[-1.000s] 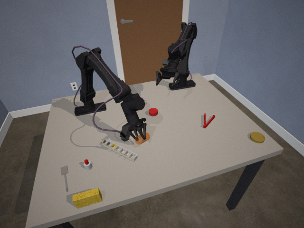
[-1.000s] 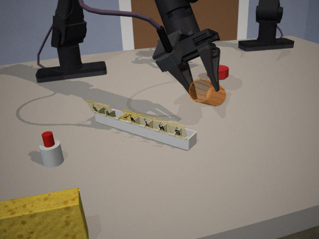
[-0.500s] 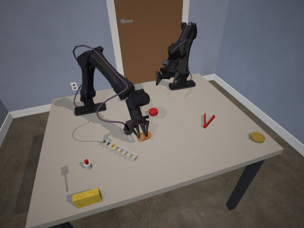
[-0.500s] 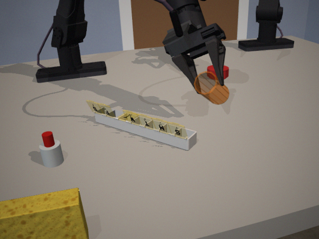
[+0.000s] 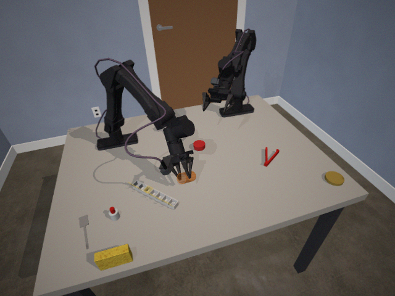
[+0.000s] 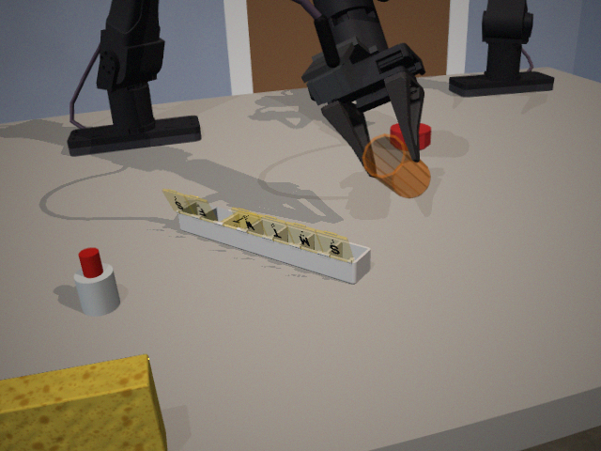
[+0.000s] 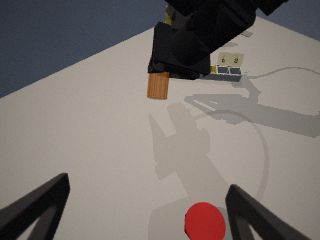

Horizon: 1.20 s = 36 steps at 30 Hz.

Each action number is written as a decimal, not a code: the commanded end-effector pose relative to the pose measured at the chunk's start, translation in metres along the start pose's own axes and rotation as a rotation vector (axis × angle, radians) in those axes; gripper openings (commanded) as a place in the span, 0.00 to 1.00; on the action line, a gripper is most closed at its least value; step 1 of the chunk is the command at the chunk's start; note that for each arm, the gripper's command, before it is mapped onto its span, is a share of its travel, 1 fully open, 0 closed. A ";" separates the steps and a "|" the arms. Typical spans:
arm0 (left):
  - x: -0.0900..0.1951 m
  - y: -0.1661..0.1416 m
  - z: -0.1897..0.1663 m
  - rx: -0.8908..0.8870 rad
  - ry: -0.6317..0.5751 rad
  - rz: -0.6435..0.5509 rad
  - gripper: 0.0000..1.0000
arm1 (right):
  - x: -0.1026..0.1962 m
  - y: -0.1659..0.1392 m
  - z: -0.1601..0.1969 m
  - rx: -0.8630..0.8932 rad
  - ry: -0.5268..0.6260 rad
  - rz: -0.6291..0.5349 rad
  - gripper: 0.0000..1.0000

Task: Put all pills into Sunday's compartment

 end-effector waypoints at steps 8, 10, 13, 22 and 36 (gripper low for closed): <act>0.068 0.005 0.011 0.014 0.025 0.076 1.00 | 0.038 -0.037 0.038 -0.036 -0.049 -0.045 0.36; 0.093 0.006 0.014 0.021 0.038 0.069 1.00 | 0.048 -0.051 0.052 -0.029 -0.042 -0.045 0.36; 0.124 0.004 0.016 0.030 0.055 0.052 1.00 | 0.060 -0.067 0.069 -0.020 -0.029 -0.043 0.36; 0.182 -0.006 0.016 0.043 0.088 -0.001 1.00 | 0.077 -0.090 0.095 0.014 -0.001 0.009 0.36; 0.203 -0.006 0.014 0.043 0.104 -0.068 1.00 | 0.083 -0.081 0.106 0.188 0.298 -0.056 0.36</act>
Point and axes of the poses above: on each arm, the point where the finger pads meet when closed, its own x axis back along the fingers, its own z axis across the jaws, y = z × x, the point moved 10 cm from there along x, back along the fingers, and after that the axes turned 9 degrees about x, right-handed, at the moved point
